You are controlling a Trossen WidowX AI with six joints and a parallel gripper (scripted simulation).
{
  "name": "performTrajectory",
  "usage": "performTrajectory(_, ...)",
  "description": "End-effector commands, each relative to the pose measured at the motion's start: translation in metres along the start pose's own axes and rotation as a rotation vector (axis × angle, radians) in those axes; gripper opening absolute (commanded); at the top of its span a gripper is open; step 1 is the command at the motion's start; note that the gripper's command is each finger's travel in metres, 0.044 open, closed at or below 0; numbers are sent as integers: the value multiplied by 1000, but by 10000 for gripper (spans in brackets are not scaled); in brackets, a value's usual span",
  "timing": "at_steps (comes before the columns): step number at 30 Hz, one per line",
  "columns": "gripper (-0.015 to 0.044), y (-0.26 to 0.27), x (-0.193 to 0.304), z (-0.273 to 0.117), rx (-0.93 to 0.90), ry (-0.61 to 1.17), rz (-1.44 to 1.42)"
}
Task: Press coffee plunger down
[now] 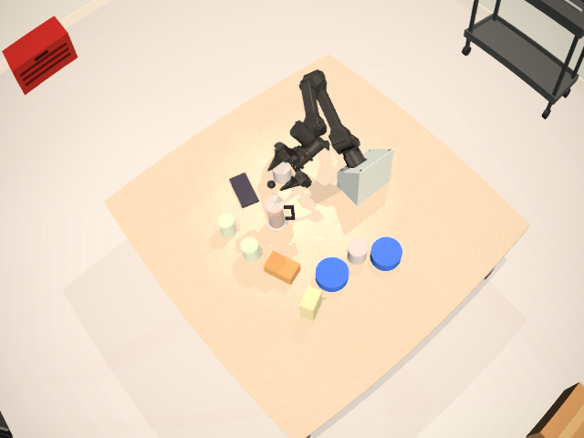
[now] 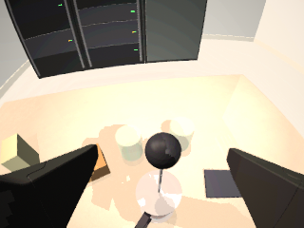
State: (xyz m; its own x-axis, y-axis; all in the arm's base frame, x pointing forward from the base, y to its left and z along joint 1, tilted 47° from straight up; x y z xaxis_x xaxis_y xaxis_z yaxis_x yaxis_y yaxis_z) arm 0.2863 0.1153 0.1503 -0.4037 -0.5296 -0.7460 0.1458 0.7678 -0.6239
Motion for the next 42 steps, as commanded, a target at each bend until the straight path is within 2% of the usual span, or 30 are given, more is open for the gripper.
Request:
performTrajectory(1,440,1,3,8,-2,4,-12)
performTrajectory(12,440,-1,3,23,2,-2,-13)
performTrajectory(24,125,-1,3,23,2,-2,-13)
performTrajectory(42,118,0,10,29,1,0,-12)
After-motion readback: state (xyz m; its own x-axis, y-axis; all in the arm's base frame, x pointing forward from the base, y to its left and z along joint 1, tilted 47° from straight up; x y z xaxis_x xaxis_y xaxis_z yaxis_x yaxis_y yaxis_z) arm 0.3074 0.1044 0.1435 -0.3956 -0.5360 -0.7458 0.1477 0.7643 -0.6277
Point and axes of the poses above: the point midway between the two fingers, 35 mm back from their tips, its own z axis out along the fingers, its own y axis across the jaws, x = y × z, the point moved 1 cm from there along -z, back along the fingers, and after that the axes turned 6 degrees about z, right-handed, at the moved point
